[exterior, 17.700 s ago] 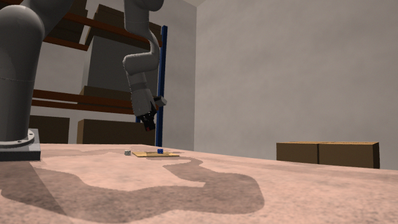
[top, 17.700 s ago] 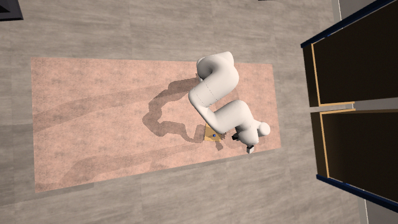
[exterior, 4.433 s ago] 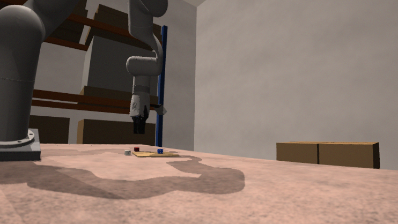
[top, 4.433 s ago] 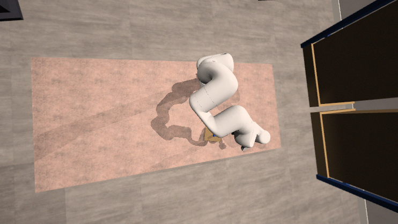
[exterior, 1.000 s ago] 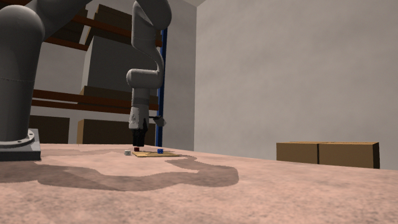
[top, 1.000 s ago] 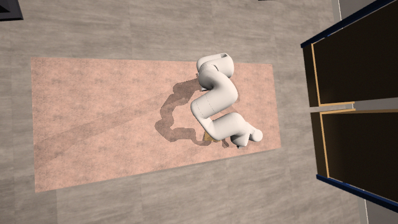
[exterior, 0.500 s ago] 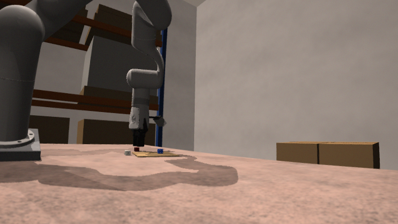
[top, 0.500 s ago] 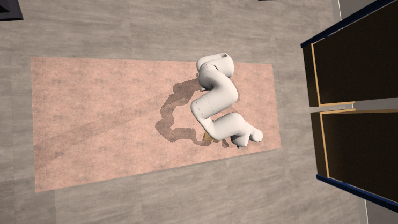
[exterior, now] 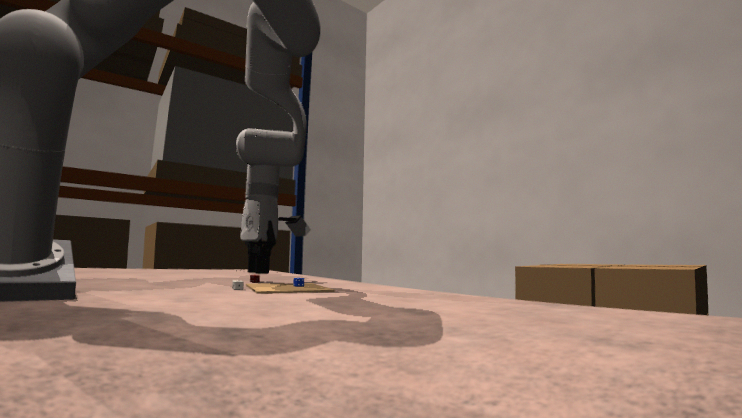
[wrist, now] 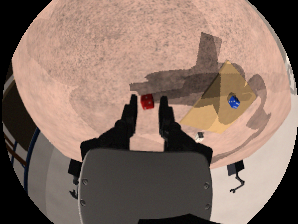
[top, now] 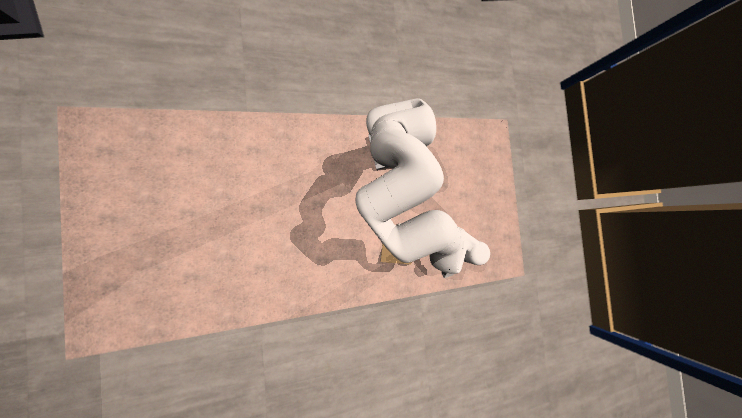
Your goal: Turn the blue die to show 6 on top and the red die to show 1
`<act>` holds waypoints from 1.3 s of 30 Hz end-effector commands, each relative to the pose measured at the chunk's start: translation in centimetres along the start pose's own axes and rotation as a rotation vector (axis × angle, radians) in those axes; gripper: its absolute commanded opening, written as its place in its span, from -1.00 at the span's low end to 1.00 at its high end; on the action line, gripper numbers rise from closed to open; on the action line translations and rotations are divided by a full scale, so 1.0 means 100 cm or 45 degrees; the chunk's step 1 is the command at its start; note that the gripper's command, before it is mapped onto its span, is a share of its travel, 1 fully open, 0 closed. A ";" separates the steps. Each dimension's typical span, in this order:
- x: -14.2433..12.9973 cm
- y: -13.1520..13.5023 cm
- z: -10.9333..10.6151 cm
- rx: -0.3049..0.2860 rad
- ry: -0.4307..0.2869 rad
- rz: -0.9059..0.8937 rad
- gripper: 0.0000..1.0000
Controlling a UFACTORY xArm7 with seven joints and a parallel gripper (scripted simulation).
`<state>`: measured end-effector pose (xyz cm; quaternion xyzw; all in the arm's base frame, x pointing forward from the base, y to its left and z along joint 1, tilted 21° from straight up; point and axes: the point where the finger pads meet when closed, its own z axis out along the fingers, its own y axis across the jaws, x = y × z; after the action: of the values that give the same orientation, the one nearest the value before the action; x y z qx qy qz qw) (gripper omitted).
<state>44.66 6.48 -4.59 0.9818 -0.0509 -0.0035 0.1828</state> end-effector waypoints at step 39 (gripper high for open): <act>0.001 -0.001 0.007 0.003 0.005 0.000 -0.38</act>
<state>44.64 6.27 -5.14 0.9818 -0.0509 -0.0036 0.1828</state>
